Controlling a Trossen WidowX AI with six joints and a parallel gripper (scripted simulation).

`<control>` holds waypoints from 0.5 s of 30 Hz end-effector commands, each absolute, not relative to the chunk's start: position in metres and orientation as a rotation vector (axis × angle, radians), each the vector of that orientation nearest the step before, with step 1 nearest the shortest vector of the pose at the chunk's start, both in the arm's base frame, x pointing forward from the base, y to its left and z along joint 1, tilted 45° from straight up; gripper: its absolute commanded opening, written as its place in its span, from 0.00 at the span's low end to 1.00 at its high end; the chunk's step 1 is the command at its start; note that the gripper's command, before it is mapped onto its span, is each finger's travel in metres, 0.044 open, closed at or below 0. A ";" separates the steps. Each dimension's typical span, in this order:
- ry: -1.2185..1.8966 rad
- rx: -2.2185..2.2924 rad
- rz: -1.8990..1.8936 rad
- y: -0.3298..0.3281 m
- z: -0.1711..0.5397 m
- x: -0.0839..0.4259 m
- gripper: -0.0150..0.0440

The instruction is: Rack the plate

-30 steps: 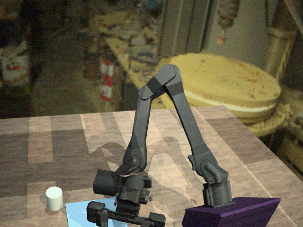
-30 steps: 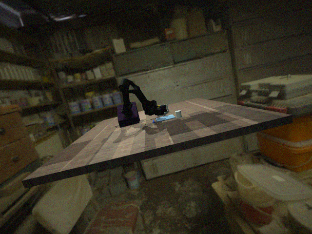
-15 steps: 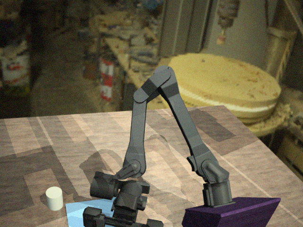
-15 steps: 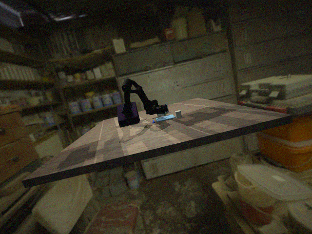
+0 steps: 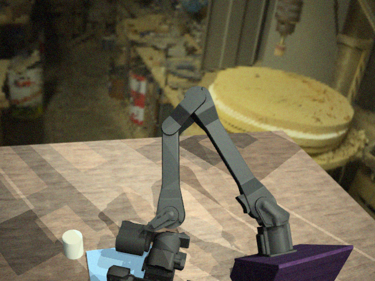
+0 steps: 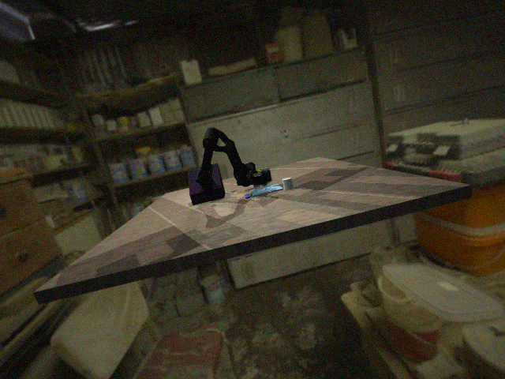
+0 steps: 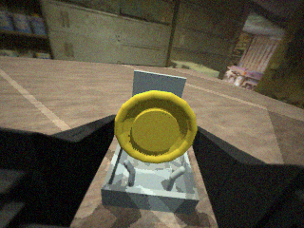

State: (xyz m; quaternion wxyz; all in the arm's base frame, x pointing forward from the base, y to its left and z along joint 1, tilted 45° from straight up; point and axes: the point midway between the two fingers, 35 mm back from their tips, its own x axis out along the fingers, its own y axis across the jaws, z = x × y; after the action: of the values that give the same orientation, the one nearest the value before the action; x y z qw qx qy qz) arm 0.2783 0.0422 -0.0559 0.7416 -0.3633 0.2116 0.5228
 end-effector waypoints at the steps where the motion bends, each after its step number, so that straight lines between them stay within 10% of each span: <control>1: 0.453 -0.801 1.145 0.037 -0.061 0.281 0.25; 15: 0.463 -0.799 1.146 0.040 -0.058 0.279 0.34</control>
State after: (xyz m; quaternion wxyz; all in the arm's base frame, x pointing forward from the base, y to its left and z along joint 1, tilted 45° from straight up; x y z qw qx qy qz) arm 0.2786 0.0402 -0.0579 0.7413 -0.3645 0.2111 0.5226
